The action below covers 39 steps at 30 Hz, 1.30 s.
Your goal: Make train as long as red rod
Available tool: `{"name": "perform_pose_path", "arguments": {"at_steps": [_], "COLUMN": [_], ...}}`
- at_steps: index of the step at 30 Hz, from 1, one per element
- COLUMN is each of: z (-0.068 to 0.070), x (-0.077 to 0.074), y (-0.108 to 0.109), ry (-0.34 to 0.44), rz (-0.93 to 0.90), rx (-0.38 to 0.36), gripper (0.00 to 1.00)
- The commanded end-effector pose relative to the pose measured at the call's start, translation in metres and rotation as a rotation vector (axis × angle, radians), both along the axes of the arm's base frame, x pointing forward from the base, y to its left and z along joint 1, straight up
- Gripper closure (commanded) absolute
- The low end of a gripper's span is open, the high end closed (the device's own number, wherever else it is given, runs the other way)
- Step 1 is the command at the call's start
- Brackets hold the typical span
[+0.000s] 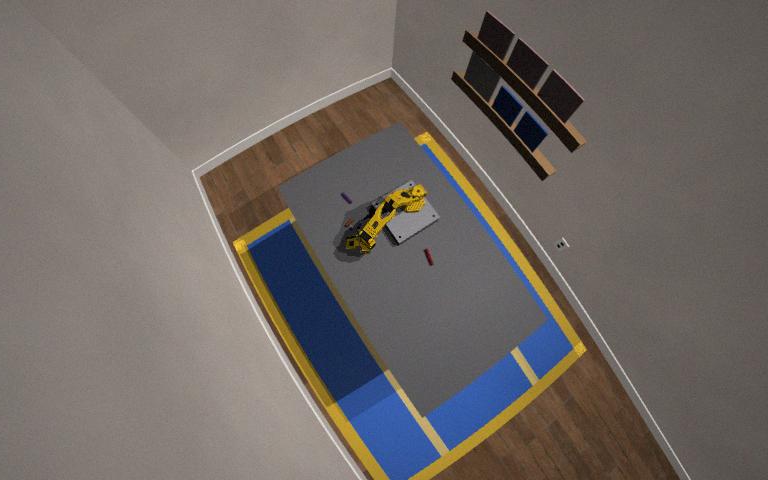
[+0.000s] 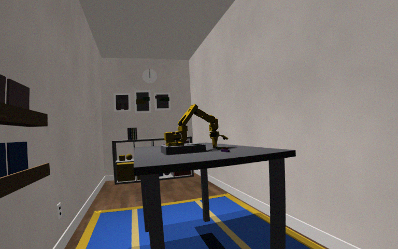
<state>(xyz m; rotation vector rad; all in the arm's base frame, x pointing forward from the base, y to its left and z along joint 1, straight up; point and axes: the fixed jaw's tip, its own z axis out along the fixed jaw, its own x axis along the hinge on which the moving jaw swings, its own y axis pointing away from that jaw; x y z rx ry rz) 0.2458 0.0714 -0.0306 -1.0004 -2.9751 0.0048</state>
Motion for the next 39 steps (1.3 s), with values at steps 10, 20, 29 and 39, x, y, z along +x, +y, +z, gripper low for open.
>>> {"name": "perform_pose_path", "arguments": {"at_steps": [10, 20, 29, 39], "z": [-0.0049, -0.0049, -0.0049, -0.0049], "x": [-0.0040, -0.0040, -0.0040, -0.0040], "y": [0.0001, 0.0001, 0.0001, 0.0001], "ry": [0.018, 0.018, 0.018, 0.018], "rz": [-0.003, -0.003, -0.003, -0.003], "rx": [-0.004, -0.004, -0.004, -0.004], "gripper": [0.81, 0.84, 0.89, 0.95]}}
